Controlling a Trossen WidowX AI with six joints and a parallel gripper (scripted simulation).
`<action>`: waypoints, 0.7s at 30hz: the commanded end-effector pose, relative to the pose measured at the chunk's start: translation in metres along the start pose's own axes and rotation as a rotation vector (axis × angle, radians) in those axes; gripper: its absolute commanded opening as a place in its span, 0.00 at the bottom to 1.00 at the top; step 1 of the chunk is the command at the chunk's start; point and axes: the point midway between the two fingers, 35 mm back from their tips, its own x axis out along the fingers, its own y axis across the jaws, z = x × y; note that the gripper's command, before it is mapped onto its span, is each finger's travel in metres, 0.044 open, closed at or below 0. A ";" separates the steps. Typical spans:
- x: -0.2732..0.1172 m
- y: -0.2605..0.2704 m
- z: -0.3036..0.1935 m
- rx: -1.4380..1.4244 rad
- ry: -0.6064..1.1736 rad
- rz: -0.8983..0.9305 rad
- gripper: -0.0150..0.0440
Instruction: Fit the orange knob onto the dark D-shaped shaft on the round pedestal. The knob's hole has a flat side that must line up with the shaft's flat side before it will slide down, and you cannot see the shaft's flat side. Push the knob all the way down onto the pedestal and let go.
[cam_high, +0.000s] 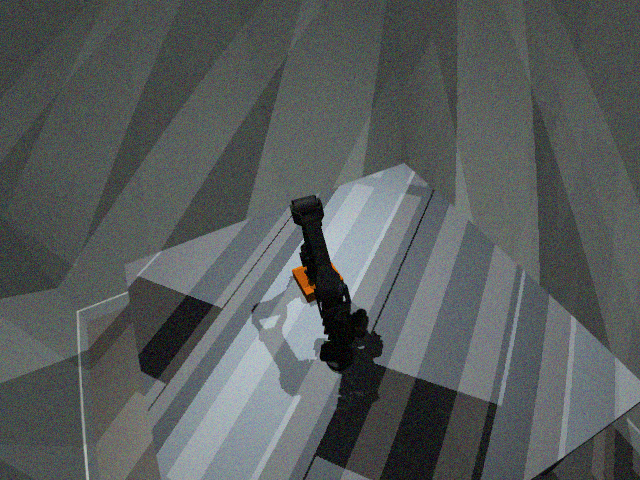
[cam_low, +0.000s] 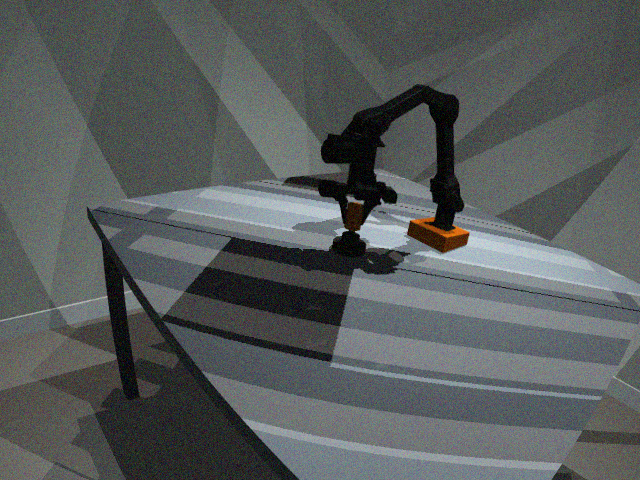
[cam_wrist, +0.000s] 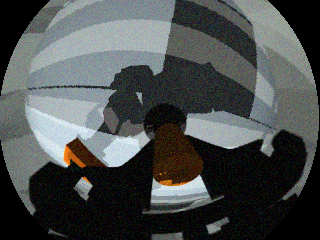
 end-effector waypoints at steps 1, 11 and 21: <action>-0.003 0.001 -0.001 -0.004 0.003 0.002 0.25; -0.006 -0.001 0.000 -0.203 0.002 0.002 0.25; -0.001 -0.002 0.001 -0.213 0.002 0.002 0.25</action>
